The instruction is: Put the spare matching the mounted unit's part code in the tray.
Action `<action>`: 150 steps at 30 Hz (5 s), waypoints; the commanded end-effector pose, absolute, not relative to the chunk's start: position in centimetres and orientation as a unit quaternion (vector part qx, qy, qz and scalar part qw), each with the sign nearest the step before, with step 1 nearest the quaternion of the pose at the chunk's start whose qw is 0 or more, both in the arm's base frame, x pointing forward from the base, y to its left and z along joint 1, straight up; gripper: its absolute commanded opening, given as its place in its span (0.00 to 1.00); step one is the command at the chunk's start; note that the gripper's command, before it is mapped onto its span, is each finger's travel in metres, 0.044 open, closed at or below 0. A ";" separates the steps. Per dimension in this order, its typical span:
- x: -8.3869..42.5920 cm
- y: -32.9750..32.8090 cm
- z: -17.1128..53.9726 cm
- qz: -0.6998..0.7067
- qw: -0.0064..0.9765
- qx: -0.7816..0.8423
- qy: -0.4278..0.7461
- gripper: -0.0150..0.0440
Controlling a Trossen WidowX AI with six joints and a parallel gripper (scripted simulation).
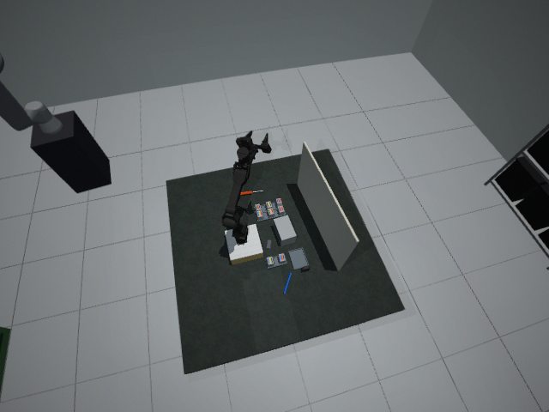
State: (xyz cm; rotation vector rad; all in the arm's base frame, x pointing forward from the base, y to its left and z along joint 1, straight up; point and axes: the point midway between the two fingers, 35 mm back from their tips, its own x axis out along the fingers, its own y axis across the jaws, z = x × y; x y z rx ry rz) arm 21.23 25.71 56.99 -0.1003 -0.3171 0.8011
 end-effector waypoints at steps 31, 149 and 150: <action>40.7 5.2 21.9 0.082 0.840 -0.061 0.533 1.00; 26.6 20.4 -1.2 0.484 0.523 -0.487 0.506 0.76; 26.6 20.4 -1.4 0.484 0.523 -0.487 0.506 0.76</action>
